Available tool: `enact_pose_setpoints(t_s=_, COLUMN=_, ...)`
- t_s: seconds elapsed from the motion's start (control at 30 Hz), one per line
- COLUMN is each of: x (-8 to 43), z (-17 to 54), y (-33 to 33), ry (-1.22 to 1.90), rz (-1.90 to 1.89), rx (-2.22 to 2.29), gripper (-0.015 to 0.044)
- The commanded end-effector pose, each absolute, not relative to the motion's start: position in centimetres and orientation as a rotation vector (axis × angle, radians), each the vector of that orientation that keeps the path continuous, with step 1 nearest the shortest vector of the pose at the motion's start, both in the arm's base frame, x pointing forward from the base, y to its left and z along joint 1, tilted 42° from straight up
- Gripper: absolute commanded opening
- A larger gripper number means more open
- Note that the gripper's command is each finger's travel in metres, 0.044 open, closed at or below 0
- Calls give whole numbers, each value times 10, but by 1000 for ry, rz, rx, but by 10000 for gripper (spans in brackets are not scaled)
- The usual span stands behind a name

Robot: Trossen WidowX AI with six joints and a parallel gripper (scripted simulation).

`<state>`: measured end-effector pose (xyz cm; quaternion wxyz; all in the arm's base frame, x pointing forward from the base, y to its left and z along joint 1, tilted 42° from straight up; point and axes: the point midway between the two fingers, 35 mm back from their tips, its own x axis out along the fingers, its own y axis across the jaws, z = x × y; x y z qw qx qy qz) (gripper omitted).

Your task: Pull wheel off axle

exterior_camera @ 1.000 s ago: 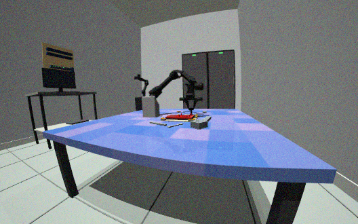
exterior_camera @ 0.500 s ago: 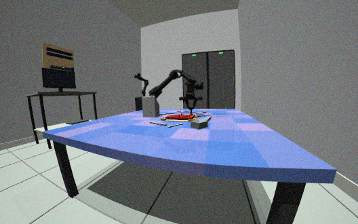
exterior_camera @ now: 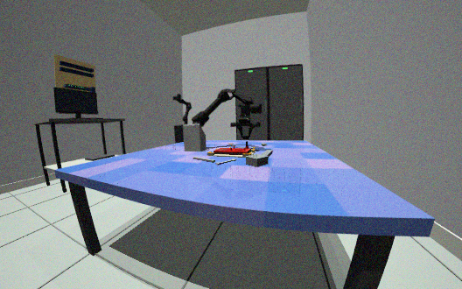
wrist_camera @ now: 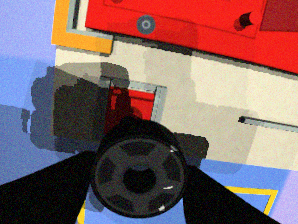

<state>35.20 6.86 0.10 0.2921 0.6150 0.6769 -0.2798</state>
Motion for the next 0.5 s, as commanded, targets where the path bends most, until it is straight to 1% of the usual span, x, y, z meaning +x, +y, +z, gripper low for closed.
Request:
enact_pose_setpoints(t_s=0.0, x=355, z=17, y=54, ry=1780, rz=-732, rx=1642, gripper=0)
enact_pose_setpoints(t_s=0.17, x=350, z=16, y=57, ry=1791, rz=-743, rx=1647, gripper=0)
enact_pose_setpoints(t_s=0.47, x=335, z=43, y=81, ry=1787, rz=-742, rx=1644, gripper=0)
